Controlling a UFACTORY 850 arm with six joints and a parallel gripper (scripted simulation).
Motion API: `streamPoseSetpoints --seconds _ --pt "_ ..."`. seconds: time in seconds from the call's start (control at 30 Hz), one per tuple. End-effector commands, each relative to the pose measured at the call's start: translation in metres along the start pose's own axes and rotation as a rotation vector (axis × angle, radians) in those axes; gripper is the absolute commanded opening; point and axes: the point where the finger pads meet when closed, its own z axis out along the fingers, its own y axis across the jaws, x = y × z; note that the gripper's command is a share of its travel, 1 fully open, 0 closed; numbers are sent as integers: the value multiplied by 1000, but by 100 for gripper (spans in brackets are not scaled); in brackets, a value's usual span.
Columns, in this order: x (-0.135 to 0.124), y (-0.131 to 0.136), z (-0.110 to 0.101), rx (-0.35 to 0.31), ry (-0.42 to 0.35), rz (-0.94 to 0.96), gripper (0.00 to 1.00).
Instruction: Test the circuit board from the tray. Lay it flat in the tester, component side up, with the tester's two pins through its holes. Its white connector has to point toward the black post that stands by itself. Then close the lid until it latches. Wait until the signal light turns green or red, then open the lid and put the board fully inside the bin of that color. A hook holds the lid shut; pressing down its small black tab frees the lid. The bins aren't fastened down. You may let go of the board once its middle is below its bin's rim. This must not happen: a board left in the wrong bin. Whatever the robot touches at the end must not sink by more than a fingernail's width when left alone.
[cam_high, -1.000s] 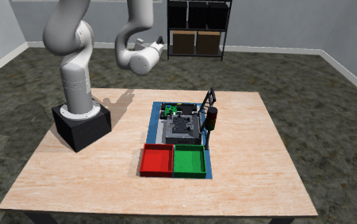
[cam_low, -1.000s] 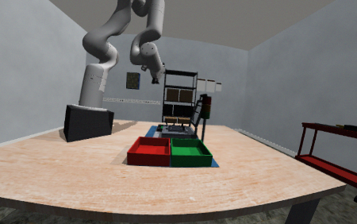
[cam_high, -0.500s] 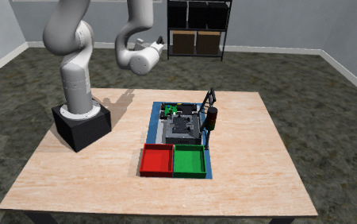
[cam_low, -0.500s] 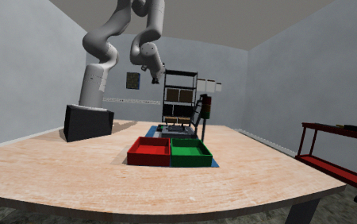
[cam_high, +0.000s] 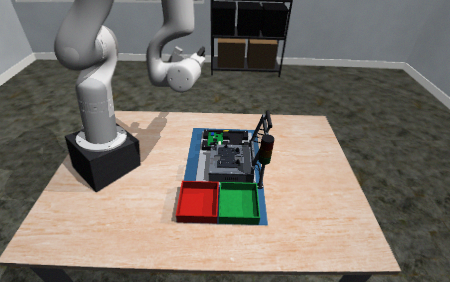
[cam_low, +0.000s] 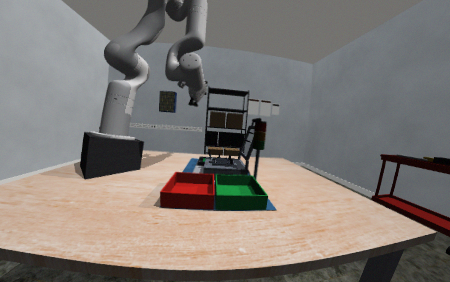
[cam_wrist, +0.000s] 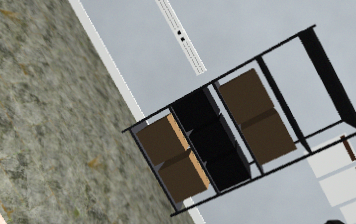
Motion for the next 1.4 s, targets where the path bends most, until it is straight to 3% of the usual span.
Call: streamPoseSetpoints --seconds 0.0,0.07,0.2,0.27,0.33,0.37,0.43,0.5,0.57,0.63,0.7,0.73,0.97,1.0,1.13,1.2,1.3,1.33,1.37 --pt "6 -8 5 74 39 87 100" --pt "11 -16 7 135 60 153 100" --pt "13 -20 8 170 69 190 100" --pt "17 -28 10 238 79 257 100" --pt "18 -29 10 249 80 267 100" --pt "20 -34 10 290 82 306 100" --pt "20 -34 10 292 82 308 100" --pt "22 -42 10 363 79 370 100" --pt "22 -42 10 363 79 370 100" --pt "24 -49 9 434 68 431 100" --pt "24 -49 9 435 68 432 100" --pt "25 -54 8 485 54 473 100" --pt "25 -64 4 587 14 552 100" --pt "24 -68 2 631 -11 586 100" --pt "24 -68 2 637 -14 590 100" --pt "20 -75 -2 723 -77 653 100" --pt "20 -76 -3 732 -84 659 100" --pt "17 -79 -6 775 -126 691 100" --pt "17 -79 -6 775 -126 691 100"
